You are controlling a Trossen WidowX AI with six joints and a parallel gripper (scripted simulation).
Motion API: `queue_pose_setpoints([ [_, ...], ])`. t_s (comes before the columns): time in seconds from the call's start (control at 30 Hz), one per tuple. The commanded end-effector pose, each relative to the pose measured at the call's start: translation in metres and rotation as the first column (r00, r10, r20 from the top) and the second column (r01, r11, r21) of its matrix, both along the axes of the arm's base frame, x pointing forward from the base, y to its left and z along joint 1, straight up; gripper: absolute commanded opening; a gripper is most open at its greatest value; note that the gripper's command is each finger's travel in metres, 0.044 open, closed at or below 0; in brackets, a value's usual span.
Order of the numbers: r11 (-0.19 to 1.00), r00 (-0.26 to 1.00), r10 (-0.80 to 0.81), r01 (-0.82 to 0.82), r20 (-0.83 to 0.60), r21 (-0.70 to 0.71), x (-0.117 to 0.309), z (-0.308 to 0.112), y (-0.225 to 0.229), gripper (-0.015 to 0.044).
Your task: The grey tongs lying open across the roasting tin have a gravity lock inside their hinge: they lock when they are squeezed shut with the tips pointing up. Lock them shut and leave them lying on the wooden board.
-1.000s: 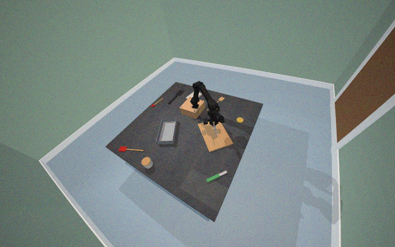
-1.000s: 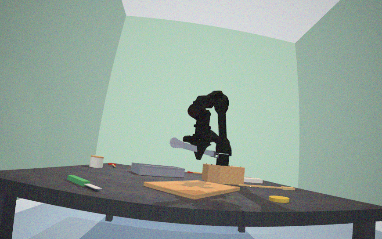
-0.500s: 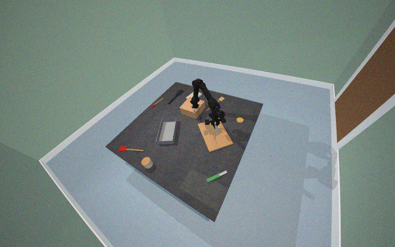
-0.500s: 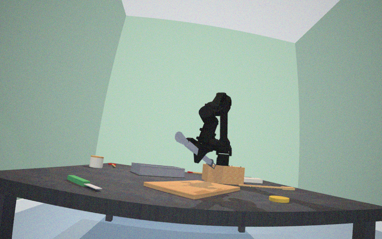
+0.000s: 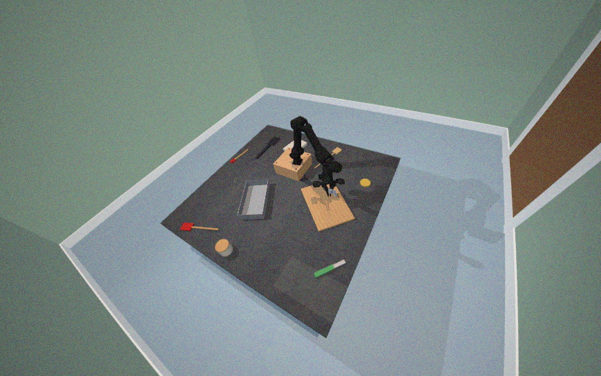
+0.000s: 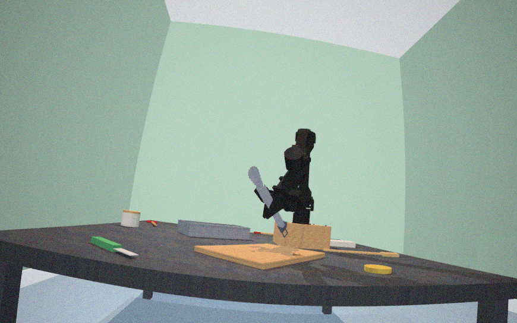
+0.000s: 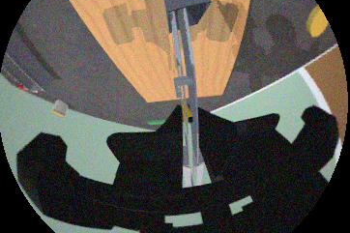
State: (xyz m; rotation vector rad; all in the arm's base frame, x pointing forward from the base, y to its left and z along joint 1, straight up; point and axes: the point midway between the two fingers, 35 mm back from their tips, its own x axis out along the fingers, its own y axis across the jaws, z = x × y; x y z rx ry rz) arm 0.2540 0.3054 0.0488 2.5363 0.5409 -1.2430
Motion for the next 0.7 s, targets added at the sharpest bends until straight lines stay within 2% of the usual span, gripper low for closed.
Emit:
queue_pose_setpoints([
  [0.0,0.999,0.997,0.001,-0.004,0.075,0.035,-0.001,0.007,0.001,-0.0150],
  [0.67,0.975,0.920,-0.082,-0.006,0.384,0.224,-0.023,0.031,-0.019,-0.0150],
])
